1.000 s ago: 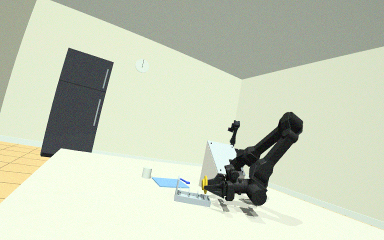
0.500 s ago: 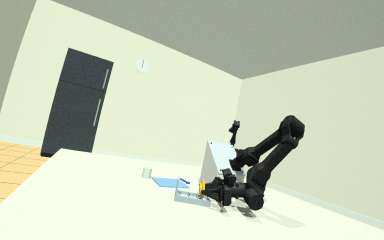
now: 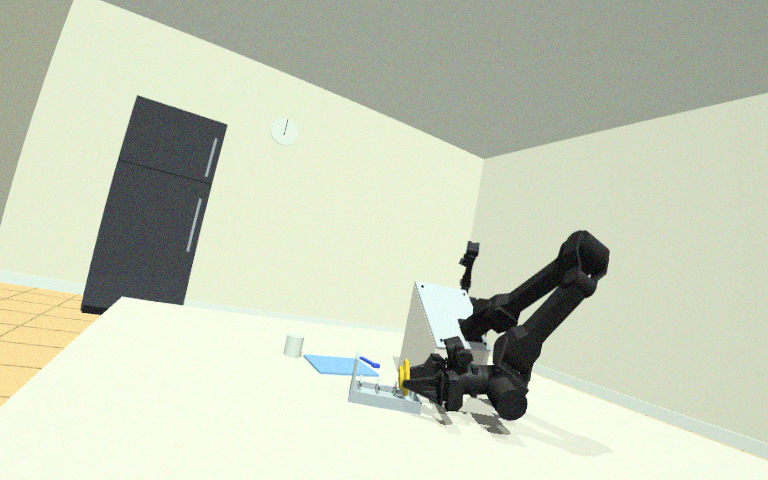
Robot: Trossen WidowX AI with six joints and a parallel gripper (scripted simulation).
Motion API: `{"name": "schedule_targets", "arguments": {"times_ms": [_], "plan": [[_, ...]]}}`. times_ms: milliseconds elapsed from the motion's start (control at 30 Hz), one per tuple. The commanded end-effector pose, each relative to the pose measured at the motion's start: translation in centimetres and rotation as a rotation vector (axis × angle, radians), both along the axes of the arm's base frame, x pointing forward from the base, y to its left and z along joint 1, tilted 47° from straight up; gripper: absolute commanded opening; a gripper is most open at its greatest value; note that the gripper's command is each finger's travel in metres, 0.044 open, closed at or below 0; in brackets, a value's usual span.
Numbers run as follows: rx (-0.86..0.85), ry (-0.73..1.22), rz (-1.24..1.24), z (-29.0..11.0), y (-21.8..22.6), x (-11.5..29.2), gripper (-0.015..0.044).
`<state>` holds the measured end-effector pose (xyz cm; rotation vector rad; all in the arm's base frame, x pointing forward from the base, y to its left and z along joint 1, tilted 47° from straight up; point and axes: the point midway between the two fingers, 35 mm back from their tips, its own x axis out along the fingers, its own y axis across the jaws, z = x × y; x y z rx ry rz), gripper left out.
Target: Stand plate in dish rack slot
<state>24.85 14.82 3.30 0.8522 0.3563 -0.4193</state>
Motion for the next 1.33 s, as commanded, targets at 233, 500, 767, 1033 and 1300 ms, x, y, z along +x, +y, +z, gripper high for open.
{"name": "schedule_targets", "arguments": {"times_ms": [233, 500, 767, 1033, 1300], "plan": [[0.0, 0.0, 0.0, 0.0, 0.0, 0.0, 0.04], [0.0, 0.001, 0.0, 0.1, -0.1, 0.0, 0.04], [0.004, 0.011, -0.005, 4.8, -4.5, 0.8, 0.04], [-0.009, -0.011, 0.001, 8.6, -8.2, 1.0, 0.04], [-0.112, 0.099, 0.032, 7.7, -9.1, 1.6, 0.04]]}}
